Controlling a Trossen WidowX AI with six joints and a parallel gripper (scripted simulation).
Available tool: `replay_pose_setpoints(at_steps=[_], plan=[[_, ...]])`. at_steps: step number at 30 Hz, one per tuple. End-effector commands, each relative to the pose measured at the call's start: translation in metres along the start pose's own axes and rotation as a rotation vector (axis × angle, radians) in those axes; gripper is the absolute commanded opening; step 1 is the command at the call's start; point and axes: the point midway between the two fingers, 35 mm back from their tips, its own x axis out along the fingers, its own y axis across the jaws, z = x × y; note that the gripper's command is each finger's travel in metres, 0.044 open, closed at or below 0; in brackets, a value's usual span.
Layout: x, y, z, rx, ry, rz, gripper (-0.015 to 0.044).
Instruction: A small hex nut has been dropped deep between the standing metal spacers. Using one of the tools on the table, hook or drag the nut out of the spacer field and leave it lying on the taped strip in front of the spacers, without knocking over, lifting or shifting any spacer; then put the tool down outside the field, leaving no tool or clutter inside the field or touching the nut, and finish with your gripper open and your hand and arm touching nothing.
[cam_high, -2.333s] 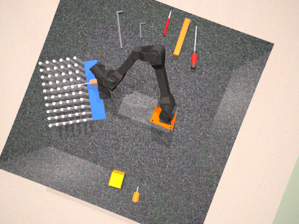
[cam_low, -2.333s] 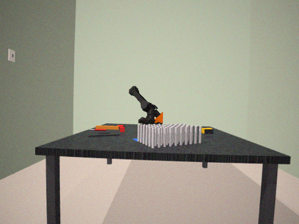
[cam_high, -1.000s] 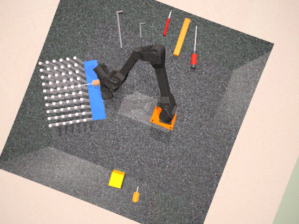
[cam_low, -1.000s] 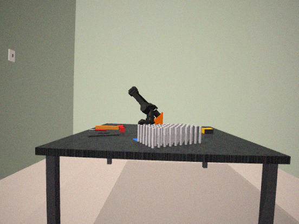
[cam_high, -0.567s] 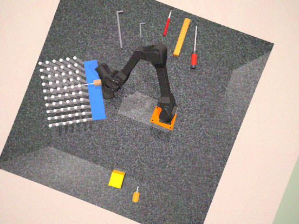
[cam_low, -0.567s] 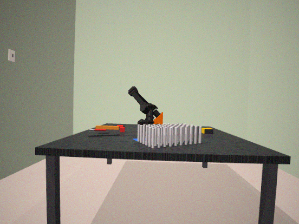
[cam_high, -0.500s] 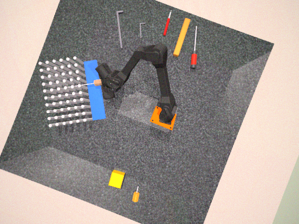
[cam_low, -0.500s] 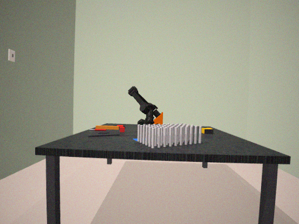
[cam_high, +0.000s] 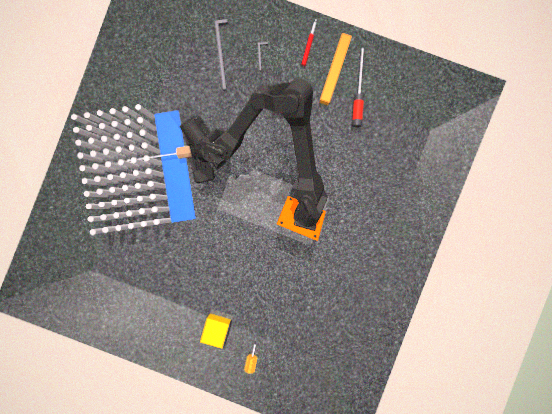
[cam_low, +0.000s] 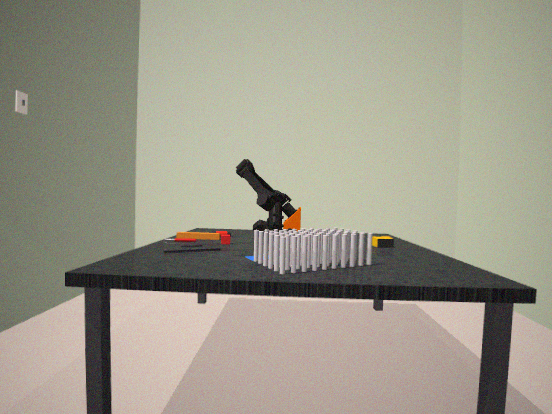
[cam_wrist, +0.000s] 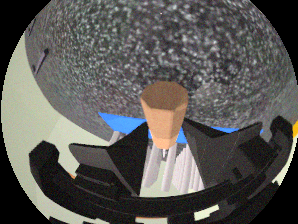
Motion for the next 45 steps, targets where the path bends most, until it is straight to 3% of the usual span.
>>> replay_pose_setpoints(at_steps=[1,45], plan=[[-0.002,0.0,0.002,-0.006,0.002,0.001,0.0],[-0.016,0.0,0.029,-0.007,0.0,-0.001,0.0]])
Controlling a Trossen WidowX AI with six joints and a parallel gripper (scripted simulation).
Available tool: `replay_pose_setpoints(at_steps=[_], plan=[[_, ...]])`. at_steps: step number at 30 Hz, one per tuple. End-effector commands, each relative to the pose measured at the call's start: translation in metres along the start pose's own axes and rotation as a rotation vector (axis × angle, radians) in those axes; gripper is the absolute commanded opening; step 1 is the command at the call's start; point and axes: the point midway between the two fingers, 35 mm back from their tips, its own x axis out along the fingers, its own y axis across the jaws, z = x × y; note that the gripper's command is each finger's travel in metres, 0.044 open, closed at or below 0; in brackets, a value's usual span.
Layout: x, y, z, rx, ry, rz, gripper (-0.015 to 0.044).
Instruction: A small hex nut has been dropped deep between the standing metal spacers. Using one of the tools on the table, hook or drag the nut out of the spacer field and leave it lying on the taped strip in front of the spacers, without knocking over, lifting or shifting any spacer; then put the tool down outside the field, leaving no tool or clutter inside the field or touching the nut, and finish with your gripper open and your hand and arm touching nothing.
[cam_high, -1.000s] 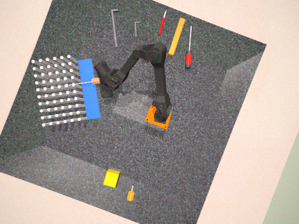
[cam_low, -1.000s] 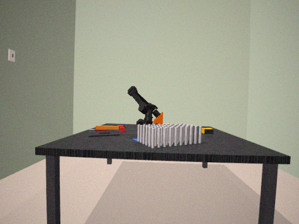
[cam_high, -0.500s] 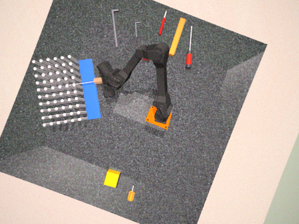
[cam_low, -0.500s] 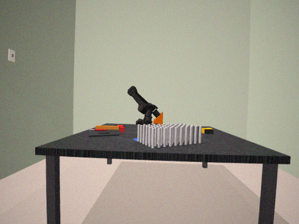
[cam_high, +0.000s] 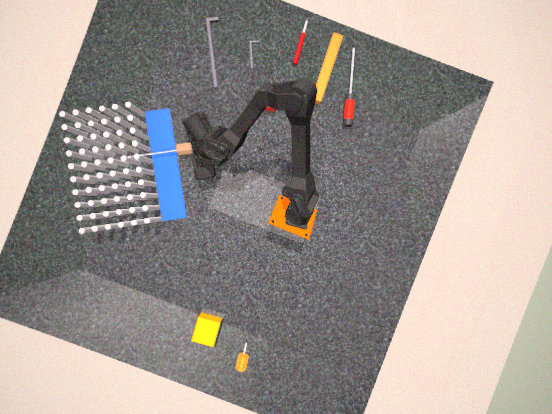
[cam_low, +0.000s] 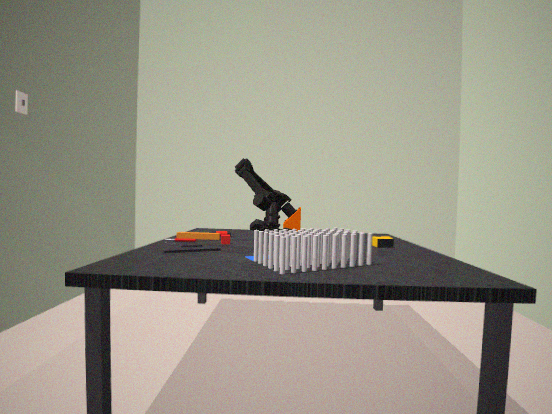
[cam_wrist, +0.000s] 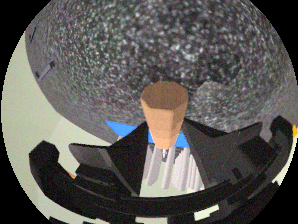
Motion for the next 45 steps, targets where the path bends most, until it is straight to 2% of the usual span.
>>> replay_pose_setpoints(at_steps=[1,45], plan=[[-0.002,0.0,0.003,-0.006,0.002,0.001,0.0],[-0.016,0.0,0.029,-0.007,0.0,-0.001,0.0]])
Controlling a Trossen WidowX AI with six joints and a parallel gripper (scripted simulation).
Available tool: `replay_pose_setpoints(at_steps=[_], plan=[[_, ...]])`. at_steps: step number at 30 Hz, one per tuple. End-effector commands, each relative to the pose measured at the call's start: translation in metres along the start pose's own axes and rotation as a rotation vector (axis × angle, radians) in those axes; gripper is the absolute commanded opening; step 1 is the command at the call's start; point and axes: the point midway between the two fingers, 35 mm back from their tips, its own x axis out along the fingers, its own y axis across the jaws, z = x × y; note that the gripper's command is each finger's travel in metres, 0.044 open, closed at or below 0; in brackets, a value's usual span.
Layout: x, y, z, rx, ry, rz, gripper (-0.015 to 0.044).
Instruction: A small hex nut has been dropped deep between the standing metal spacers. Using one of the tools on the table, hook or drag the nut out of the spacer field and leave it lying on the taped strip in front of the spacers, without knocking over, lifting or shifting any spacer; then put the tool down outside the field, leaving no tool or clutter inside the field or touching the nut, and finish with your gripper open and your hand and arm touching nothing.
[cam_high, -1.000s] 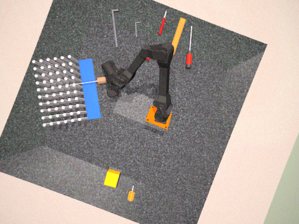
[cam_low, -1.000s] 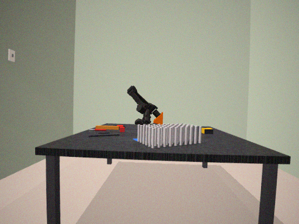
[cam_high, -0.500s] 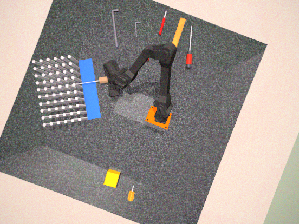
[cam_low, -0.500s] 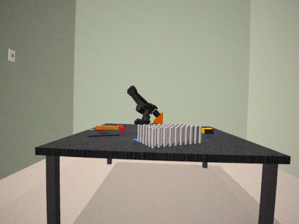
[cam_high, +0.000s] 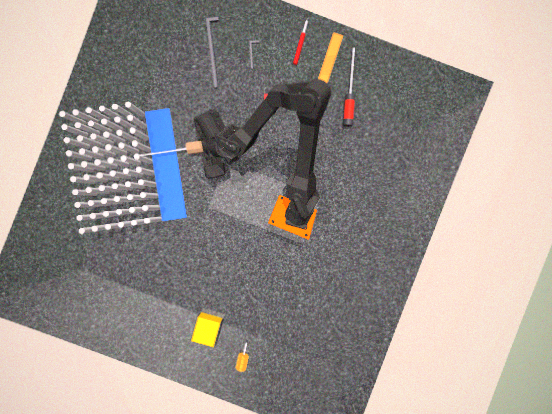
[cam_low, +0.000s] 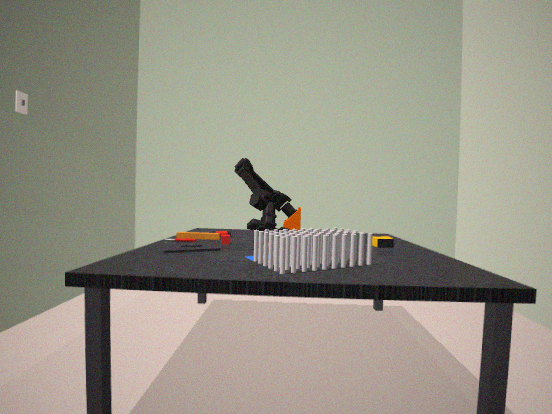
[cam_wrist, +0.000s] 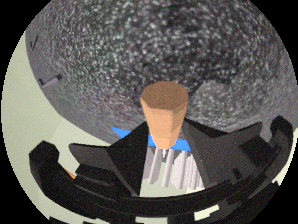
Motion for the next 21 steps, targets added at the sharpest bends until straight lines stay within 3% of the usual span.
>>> replay_pose_setpoints(at_steps=[1,21], plan=[[-0.002,0.0,0.002,-0.006,0.002,0.0,0.0],[-0.008,0.0,0.014,-0.007,0.001,0.0,0.0]])
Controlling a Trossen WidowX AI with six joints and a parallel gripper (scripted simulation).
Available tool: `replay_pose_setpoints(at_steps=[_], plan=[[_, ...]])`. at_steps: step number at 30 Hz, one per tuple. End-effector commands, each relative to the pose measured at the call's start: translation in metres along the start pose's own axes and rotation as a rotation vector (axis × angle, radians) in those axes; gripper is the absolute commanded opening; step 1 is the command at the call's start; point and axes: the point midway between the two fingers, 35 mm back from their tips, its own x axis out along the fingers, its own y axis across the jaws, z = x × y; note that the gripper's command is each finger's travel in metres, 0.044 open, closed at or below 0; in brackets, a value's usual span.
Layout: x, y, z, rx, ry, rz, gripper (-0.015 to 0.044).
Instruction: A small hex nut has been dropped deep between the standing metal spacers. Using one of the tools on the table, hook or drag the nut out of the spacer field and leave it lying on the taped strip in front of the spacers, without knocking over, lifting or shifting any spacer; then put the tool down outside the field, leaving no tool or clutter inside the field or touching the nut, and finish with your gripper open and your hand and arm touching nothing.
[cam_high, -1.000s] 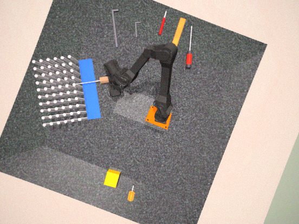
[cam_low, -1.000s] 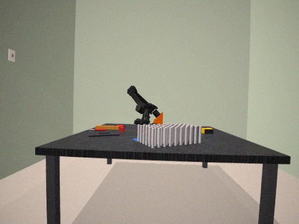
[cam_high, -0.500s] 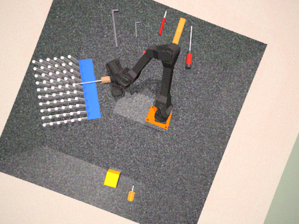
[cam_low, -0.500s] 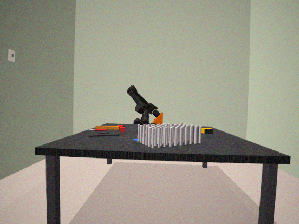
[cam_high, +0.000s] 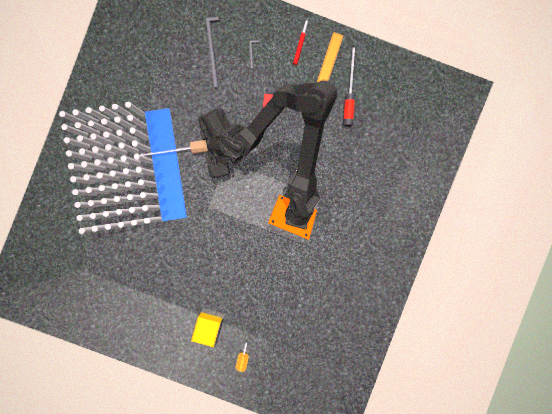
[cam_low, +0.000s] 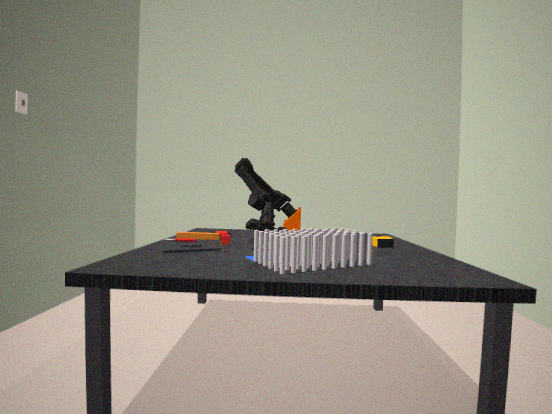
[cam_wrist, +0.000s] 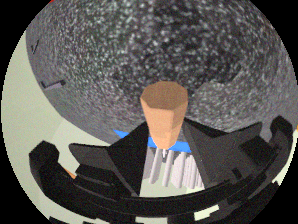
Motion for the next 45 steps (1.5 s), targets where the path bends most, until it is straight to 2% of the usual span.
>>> replay_pose_setpoints(at_steps=[1,45], plan=[[-0.002,0.0,0.002,-0.007,0.002,-0.001,0.0],[-0.015,0.0,0.026,-0.008,0.001,-0.002,0.0]])
